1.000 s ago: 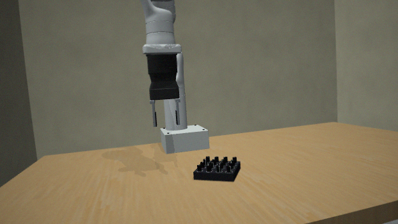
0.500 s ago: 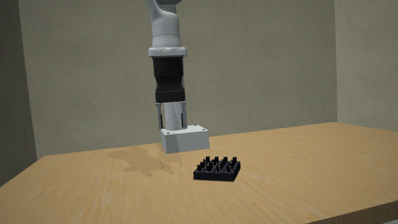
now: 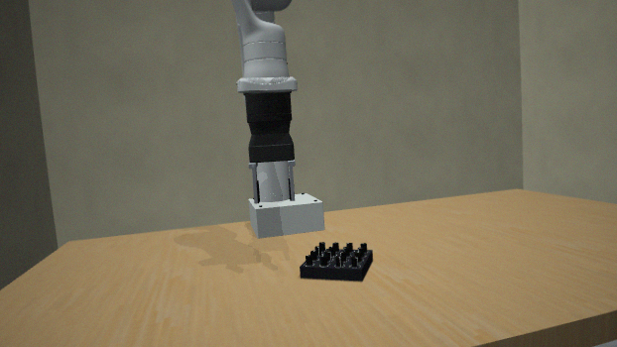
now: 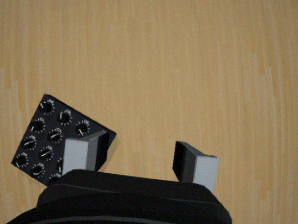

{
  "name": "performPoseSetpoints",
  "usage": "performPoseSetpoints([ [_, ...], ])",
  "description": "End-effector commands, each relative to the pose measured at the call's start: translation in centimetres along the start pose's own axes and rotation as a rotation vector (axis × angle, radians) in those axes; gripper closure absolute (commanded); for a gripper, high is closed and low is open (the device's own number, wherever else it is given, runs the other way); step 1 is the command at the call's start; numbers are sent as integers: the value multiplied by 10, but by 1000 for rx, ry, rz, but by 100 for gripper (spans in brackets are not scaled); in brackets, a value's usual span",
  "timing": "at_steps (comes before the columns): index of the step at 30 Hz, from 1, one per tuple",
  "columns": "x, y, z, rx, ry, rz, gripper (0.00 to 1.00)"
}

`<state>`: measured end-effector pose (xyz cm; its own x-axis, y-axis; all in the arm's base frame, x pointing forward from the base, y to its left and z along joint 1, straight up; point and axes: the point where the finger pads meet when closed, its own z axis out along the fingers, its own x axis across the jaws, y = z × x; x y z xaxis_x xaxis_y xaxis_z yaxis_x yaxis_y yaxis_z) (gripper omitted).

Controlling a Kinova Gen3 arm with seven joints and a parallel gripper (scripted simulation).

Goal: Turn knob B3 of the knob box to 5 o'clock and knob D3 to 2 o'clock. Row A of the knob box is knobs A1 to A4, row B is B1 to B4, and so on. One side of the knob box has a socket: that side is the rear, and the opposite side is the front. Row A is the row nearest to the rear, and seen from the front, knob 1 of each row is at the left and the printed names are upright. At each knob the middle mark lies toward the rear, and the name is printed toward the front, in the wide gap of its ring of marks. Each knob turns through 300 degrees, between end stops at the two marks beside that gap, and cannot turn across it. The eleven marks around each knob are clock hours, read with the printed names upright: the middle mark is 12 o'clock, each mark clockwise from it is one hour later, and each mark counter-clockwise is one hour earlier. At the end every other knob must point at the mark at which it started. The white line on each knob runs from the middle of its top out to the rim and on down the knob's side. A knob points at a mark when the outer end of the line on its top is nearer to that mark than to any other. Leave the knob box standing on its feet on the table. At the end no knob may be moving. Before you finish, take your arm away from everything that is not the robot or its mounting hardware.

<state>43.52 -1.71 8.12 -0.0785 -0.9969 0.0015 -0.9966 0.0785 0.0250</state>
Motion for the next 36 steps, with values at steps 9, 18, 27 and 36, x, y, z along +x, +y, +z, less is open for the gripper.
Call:
performPoseSetpoints([
  [9,-11,1,6,3,-1,40,0],
  [18,-16,2,9,4,-2,60,0],
  [27,-26,4,15,6,-4,99,0],
  [36,-30,5,17,7,-4,118,0],
])
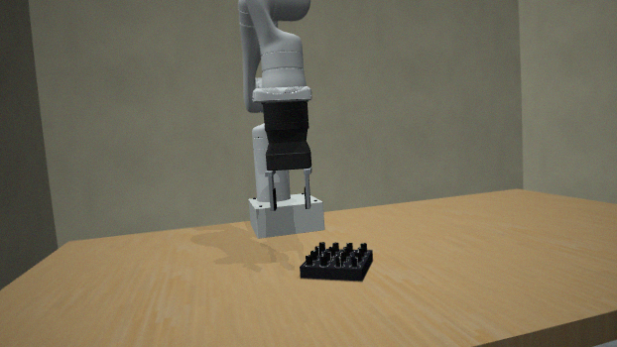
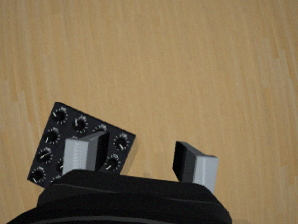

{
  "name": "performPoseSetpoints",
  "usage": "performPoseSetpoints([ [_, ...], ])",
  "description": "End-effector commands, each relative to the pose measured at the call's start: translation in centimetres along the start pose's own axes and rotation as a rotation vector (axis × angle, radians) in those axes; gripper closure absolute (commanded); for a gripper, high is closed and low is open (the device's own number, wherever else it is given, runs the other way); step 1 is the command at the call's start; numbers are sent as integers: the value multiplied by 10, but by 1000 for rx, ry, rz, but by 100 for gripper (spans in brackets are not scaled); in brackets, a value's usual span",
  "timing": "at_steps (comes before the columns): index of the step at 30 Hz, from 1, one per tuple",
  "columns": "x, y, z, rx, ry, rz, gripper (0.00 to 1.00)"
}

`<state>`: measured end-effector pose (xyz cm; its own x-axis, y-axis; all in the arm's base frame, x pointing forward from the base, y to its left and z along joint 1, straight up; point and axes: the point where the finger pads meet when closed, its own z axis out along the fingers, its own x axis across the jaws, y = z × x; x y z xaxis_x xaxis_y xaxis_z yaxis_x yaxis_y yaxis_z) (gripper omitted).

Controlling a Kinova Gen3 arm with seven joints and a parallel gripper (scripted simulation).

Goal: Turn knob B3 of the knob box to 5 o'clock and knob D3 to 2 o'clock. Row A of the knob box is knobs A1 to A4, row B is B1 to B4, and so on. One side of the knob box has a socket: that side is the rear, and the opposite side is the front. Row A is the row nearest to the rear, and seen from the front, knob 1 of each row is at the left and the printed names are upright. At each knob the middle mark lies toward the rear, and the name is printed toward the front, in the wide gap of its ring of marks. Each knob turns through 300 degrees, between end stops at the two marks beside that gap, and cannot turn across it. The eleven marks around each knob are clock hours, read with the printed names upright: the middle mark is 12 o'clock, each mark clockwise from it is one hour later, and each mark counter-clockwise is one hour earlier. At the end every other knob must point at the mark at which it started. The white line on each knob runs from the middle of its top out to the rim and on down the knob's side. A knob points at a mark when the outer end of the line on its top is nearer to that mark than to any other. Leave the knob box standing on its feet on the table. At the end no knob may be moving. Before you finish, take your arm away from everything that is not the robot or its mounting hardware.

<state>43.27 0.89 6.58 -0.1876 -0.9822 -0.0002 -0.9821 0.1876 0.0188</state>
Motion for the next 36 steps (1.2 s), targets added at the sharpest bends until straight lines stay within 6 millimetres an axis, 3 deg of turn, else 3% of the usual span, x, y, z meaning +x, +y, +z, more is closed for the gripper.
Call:
performPoseSetpoints([
  [1,-5,2,2,0,0,8,0],
  [36,-25,11,15,4,-3,97,0],
])
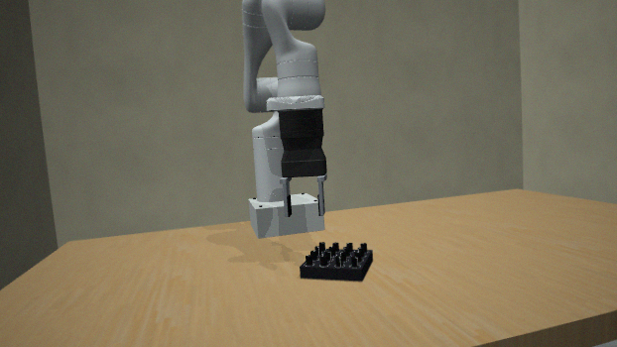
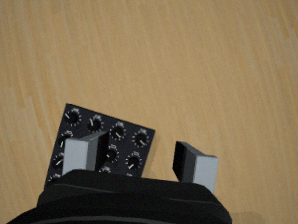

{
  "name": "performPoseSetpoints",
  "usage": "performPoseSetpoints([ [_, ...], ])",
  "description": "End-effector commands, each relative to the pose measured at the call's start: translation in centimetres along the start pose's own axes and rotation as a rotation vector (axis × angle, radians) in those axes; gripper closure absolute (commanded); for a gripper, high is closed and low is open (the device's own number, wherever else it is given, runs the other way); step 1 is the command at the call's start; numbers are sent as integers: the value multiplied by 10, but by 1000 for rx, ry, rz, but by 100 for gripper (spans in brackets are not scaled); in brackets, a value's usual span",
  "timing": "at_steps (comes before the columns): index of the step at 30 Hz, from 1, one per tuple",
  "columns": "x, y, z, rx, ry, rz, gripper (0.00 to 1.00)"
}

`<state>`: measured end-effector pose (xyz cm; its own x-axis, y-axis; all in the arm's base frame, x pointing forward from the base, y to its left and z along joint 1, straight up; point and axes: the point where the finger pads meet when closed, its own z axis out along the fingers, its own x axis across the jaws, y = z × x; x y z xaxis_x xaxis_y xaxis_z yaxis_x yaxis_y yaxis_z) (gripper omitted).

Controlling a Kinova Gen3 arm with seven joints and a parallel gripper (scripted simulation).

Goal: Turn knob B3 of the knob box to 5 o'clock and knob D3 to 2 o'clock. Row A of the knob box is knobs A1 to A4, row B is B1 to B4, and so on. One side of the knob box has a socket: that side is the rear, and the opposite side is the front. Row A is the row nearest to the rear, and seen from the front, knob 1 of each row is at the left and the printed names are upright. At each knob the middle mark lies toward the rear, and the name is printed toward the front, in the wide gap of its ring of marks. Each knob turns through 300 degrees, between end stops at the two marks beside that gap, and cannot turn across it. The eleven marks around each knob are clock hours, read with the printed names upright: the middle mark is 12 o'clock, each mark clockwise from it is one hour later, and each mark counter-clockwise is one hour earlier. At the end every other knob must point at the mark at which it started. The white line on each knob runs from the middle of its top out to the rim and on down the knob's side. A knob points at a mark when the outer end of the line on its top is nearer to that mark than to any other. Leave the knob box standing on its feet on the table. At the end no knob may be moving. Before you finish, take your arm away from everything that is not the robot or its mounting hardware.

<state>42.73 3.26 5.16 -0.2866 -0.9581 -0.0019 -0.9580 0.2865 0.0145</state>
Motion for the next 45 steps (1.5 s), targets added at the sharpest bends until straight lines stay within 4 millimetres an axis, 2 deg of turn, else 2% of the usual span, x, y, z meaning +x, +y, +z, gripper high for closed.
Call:
performPoseSetpoints([
  [1,-2,1,0,0,1,-5,0],
  [45,-23,17,15,4,-2,102,0],
])
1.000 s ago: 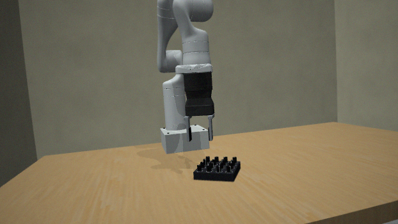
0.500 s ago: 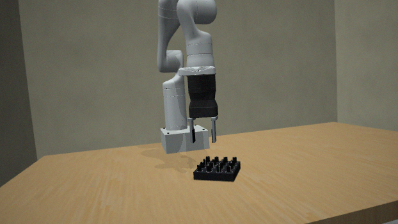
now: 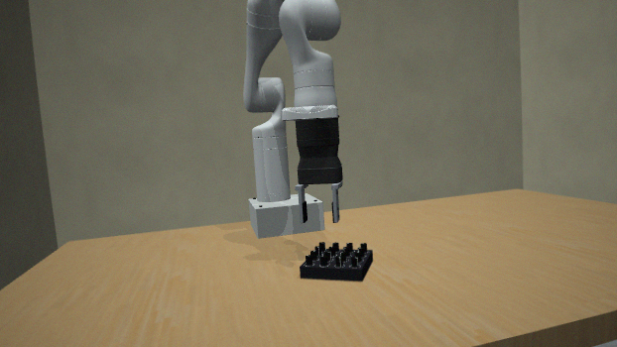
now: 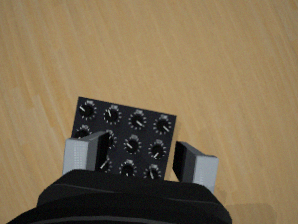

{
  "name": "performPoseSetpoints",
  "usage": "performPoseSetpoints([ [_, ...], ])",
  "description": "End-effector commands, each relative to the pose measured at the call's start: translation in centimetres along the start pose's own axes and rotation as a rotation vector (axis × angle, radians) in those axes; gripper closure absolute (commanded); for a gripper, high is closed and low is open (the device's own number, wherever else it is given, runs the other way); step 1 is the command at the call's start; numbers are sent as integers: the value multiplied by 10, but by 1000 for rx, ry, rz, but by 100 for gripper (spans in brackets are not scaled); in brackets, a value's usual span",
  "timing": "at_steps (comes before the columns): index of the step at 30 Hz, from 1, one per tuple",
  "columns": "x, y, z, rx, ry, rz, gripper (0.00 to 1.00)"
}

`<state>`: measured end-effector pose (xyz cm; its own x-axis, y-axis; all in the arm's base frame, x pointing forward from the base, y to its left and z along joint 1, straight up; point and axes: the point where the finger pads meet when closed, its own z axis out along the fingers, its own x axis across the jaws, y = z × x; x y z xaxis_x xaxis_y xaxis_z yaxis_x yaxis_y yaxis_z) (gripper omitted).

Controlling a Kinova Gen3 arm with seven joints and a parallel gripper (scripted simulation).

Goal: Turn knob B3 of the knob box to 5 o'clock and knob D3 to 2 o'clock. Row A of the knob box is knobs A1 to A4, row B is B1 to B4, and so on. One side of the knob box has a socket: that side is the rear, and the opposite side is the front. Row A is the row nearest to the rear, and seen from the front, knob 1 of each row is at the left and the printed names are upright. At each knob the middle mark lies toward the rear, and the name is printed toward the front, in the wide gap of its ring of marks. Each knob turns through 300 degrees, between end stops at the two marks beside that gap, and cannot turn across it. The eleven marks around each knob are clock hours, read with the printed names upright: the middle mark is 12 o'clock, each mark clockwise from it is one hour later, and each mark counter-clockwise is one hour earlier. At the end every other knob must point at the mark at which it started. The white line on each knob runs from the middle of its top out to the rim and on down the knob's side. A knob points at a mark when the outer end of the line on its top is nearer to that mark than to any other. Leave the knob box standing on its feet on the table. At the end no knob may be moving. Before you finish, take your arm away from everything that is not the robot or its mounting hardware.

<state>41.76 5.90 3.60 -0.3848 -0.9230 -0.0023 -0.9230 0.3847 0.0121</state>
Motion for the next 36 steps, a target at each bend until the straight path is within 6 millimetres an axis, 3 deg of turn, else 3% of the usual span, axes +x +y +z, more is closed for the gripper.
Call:
performPoseSetpoints([
  [1,-1,0,0,1,0,-2,0],
  [36,-13,13,10,4,-2,71,0],
])
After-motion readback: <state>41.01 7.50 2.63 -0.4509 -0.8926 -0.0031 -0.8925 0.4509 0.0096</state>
